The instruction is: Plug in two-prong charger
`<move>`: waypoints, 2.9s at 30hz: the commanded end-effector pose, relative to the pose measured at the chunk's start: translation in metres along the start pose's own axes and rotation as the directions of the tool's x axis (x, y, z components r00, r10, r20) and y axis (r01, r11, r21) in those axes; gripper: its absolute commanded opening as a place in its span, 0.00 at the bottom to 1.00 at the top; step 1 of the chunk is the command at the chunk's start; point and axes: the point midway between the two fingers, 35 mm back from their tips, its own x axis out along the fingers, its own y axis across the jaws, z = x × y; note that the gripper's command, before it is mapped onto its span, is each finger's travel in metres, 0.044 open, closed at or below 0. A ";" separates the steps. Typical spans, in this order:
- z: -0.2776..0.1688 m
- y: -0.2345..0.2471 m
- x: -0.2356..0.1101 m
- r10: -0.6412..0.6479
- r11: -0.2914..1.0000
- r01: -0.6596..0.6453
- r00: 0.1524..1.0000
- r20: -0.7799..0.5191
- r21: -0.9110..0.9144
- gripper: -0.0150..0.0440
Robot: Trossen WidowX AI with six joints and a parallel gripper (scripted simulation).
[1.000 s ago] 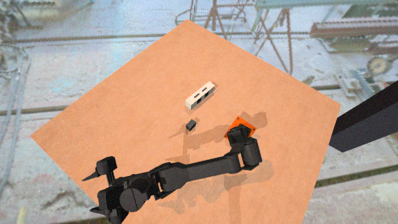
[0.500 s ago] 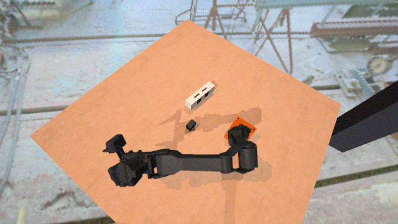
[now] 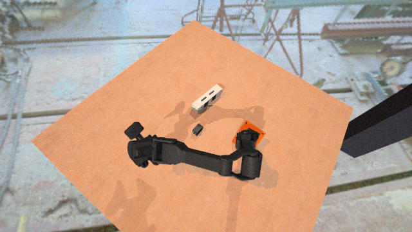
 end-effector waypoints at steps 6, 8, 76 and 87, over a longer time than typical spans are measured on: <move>-0.077 0.018 0.008 0.148 0.985 -0.161 0.974 -0.171 -0.063 1.00; -0.092 0.022 0.007 0.181 0.978 -0.198 0.963 -0.200 -0.067 1.00; -0.263 0.137 -0.030 0.678 0.731 -0.676 0.703 -0.214 0.098 1.00; -0.265 0.150 -0.018 0.679 0.731 -0.676 0.703 -0.212 0.098 1.00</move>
